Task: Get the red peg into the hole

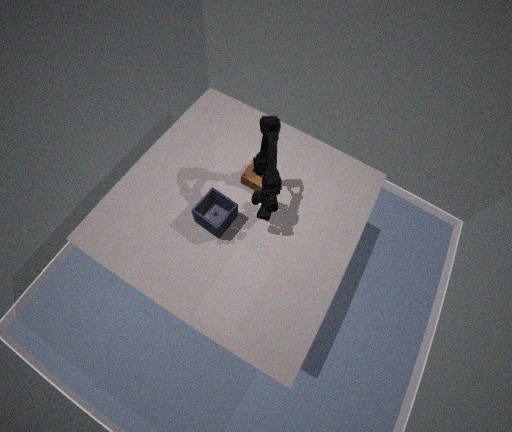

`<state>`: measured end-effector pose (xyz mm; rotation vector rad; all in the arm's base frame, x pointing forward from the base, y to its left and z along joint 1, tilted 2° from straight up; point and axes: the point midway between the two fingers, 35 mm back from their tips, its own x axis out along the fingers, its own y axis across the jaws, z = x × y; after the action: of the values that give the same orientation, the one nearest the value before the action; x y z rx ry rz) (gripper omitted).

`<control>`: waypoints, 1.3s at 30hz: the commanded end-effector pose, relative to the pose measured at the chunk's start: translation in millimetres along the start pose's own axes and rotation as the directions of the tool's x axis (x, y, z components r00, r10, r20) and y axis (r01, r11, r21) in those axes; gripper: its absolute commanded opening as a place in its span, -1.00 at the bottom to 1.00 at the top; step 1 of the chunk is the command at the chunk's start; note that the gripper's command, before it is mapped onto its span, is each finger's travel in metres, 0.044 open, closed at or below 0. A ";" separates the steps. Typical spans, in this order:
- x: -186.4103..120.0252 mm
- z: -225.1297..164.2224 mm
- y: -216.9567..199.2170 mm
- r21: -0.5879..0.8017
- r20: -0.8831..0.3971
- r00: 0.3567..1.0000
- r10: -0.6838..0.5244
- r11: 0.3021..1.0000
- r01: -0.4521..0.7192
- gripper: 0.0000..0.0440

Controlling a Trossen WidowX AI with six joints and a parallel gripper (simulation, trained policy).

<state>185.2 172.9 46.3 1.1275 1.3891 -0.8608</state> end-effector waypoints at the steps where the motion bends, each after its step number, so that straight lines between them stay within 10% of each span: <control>1: -14.6 -3.5 10.9 -0.008 -0.021 0.999 0.041 0.999 -0.041 -1.00; 39: -124.1 92.7 74.7 -0.019 0.158 0.958 0.239 0.971 -0.239 -1.00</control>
<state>272.8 93.6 159.6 1.1772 1.1125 -0.7501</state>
